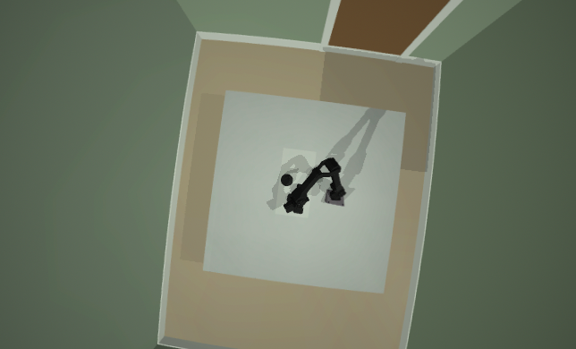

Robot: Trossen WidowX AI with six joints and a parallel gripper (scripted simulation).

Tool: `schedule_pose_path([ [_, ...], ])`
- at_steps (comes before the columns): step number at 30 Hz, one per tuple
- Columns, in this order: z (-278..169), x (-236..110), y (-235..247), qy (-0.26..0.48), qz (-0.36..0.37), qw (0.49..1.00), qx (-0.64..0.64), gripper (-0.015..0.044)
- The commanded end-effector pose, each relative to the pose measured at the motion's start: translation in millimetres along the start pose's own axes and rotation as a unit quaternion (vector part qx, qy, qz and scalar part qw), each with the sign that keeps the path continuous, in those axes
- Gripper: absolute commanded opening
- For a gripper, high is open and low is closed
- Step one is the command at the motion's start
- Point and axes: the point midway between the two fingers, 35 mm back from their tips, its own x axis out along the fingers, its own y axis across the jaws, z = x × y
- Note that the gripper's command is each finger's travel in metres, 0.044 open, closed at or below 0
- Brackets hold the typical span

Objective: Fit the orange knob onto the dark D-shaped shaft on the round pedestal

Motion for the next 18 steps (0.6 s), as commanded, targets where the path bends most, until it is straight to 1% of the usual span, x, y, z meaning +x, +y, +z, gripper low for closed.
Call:
schedule_pose_path([
  [1, 4.6, -15.8, 2.7, -0.004, 0.002, 1.000, 0.001, 0.0000],
  [18, 4.5, -109.5, 6.1, -0.006, 0.006, 1.000, 0.002, 0.0000],
])
